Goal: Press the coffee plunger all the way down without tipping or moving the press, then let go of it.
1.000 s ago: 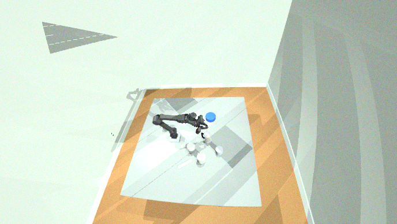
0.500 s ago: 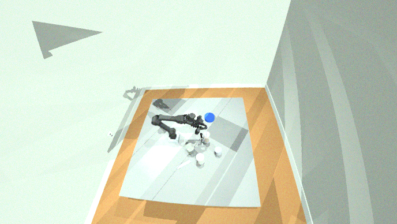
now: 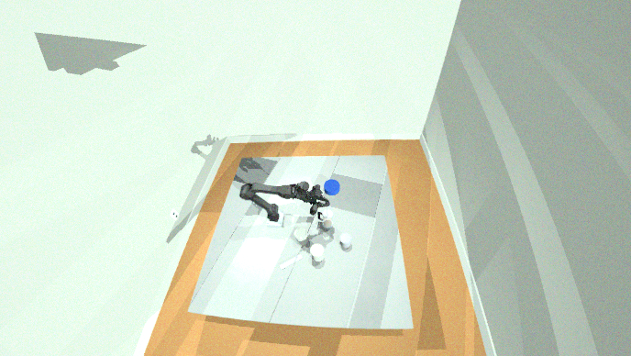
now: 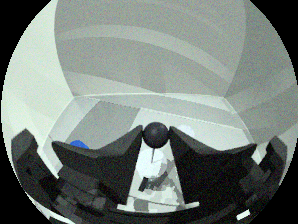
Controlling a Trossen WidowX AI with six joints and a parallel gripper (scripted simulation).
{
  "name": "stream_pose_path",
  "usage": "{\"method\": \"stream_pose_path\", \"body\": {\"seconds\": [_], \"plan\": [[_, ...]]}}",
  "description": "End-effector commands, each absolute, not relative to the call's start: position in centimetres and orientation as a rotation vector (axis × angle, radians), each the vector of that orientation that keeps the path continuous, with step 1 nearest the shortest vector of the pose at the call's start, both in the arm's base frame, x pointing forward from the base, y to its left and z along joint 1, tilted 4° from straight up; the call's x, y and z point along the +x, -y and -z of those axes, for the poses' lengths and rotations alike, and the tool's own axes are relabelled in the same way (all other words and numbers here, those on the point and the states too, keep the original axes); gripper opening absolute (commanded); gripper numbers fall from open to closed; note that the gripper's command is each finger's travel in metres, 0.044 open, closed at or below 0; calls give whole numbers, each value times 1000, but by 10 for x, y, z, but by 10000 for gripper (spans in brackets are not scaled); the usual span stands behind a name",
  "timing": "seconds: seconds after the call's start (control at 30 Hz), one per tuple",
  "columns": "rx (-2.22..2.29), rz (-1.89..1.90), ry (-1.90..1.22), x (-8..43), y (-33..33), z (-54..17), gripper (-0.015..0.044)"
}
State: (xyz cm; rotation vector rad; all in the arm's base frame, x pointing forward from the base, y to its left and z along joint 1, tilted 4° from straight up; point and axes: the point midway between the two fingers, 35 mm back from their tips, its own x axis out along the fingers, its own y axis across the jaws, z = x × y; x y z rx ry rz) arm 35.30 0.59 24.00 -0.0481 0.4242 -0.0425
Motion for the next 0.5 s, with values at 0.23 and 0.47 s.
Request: {"method": "stream_pose_path", "body": {"seconds": [0.23, 0.47], "plan": [[-55, 40, -489, 355, -4, -200, 117], [-55, 40, -489, 357, -3, -188, 117]]}}
